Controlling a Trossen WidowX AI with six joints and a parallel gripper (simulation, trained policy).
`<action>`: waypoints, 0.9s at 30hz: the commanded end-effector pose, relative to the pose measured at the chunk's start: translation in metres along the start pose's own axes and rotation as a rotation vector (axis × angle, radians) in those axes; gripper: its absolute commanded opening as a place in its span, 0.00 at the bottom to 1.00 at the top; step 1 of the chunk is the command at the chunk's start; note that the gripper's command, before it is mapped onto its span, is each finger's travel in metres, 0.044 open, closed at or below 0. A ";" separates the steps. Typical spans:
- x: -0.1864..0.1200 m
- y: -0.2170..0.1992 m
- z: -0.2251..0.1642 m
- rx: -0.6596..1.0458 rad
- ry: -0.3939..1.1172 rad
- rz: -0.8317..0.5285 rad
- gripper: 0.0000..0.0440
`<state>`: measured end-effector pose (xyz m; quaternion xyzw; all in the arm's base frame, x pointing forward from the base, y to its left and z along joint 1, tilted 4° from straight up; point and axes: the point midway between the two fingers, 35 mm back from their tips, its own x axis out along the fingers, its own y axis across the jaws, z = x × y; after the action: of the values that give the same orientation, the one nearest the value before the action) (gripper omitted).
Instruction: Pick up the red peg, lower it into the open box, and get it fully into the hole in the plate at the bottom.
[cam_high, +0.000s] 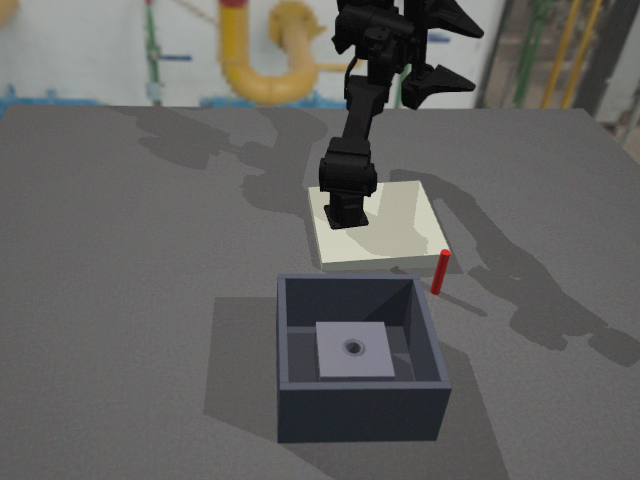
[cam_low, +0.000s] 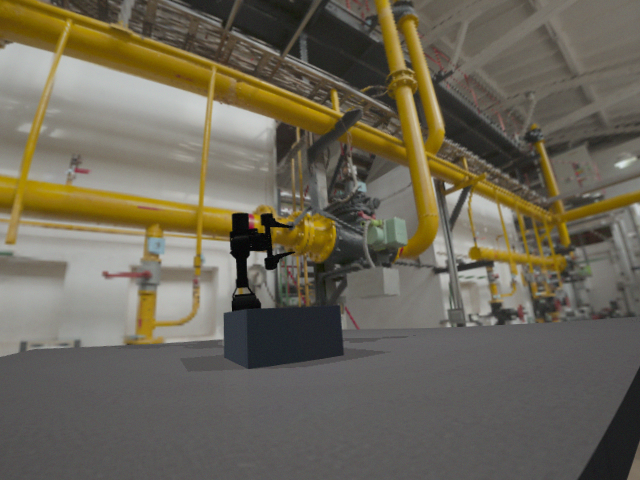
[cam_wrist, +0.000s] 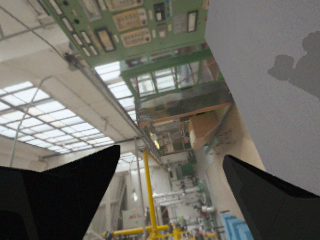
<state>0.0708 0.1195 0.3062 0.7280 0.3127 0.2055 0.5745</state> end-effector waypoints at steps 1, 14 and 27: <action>0.000 0.000 0.003 -0.001 -0.012 -0.008 0.95; 0.005 -0.021 0.060 0.097 -0.209 -0.334 1.00; 0.018 -0.062 0.095 0.112 -0.290 -0.794 1.00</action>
<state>0.1273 0.0742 0.2295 0.6377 0.4711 -0.1190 0.5976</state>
